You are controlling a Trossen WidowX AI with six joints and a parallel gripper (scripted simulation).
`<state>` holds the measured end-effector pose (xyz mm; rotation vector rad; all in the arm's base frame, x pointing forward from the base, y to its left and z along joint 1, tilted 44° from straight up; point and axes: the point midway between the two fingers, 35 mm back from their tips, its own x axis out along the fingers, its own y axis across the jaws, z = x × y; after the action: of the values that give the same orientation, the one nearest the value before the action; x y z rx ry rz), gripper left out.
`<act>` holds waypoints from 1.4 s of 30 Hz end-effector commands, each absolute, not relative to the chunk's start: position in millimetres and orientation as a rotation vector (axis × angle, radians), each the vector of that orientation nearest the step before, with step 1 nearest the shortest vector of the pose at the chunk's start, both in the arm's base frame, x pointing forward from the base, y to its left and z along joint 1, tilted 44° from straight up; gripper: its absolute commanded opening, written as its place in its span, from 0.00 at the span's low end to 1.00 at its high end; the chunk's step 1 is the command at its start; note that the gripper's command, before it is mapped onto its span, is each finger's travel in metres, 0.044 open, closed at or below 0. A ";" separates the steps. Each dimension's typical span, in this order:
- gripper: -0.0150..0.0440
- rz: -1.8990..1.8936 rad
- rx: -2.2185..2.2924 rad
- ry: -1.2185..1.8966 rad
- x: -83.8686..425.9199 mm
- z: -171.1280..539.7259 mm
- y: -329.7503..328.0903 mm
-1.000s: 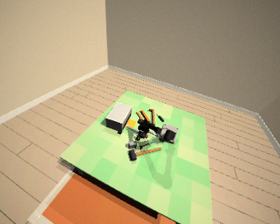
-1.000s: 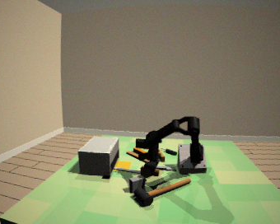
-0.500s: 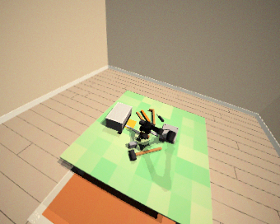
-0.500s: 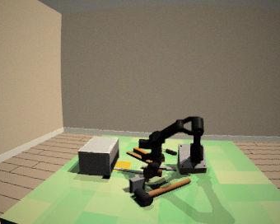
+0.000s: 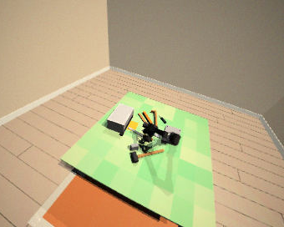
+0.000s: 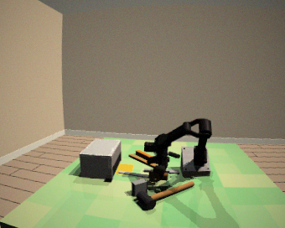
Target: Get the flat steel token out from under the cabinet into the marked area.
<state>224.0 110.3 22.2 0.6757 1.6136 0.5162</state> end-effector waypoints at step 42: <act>0.25 0.430 0.765 1.654 222.6 53.7 138.5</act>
<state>220.6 134.6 48.2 0.7619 1.6618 0.4200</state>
